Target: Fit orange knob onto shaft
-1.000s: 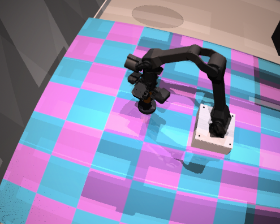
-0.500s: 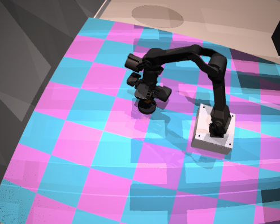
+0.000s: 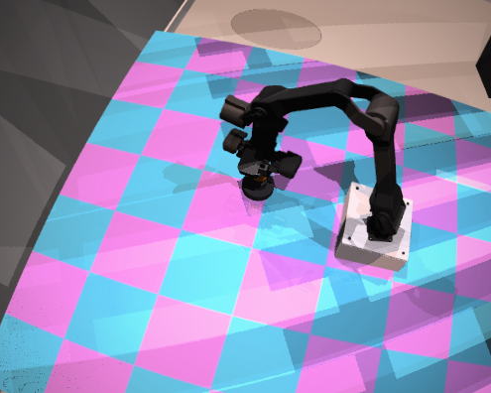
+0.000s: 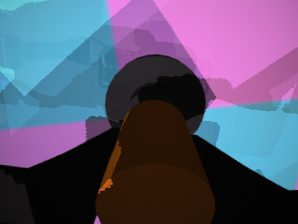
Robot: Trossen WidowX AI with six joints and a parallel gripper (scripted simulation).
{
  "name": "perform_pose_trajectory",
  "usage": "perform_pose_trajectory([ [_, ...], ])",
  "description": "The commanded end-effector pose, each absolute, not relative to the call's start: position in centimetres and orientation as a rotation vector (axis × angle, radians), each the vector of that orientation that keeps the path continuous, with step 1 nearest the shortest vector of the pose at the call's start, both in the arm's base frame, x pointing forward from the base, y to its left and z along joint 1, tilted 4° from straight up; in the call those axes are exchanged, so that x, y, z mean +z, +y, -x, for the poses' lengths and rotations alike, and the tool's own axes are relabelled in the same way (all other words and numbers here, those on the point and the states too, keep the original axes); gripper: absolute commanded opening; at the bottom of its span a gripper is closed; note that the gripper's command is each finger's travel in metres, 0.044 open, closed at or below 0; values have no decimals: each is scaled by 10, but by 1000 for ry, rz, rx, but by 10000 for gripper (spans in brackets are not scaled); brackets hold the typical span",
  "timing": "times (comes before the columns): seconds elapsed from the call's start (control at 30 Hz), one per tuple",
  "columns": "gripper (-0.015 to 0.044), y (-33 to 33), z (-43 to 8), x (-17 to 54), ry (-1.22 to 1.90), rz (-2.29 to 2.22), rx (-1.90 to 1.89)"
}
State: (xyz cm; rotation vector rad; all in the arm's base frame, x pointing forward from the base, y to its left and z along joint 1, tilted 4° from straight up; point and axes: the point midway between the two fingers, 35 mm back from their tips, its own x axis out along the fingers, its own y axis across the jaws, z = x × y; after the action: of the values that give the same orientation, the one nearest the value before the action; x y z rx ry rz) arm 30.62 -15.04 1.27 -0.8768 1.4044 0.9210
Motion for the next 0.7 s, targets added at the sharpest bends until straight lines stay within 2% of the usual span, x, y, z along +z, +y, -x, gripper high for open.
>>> perform_pose_trajectory([
  [0.0, 0, -152, -308, 13, 1403, 887, 919],
  [0.47, 0, -153, -310, 17, 1400, 894, 926],
  [0.67, 0, -153, -311, 19, 1327, 1036, 1072],
])
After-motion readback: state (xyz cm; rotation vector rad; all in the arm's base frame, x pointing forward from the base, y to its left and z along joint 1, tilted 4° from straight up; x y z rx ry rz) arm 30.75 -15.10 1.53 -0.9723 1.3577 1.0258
